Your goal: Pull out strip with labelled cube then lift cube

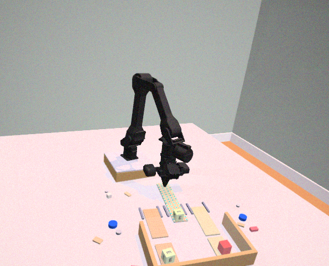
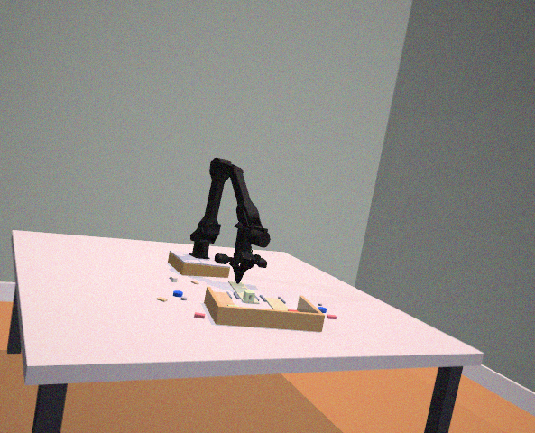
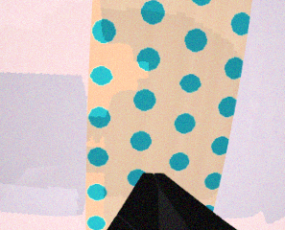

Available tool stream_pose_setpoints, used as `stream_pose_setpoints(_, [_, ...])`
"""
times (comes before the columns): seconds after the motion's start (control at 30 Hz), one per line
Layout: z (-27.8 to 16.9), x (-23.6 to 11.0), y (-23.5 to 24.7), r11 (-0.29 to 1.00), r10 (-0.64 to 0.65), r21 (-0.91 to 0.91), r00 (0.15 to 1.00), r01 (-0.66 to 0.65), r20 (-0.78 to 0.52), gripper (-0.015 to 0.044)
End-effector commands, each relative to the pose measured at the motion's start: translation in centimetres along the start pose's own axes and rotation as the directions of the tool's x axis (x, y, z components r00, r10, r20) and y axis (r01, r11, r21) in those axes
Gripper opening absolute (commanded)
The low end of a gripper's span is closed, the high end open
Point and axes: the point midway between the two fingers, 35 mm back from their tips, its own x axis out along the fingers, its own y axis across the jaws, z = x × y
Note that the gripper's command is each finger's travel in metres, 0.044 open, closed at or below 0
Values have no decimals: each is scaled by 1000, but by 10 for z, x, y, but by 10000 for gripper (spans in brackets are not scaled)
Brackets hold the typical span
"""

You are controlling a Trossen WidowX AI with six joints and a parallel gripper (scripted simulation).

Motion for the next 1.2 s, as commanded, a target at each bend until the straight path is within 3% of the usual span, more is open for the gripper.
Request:
stream_pose_setpoints(0.0, [-8,5,-4,1000,-12,2,1000,12,-27,0])
stream_pose_setpoints(0.5, [-8,5,-4,1000,-12,2,1000,12,-27,0])
stream_pose_setpoints(0.67, [2,-40,1,1000,-11,2,1000,11,-24,0])
stream_pose_setpoints(0.83, [2,-42,1,1000,-12,2,1000,12,-26,0])
stream_pose_setpoints(1.17, [40,-41,-4,999,-12,-40,1000,11,-23,263])
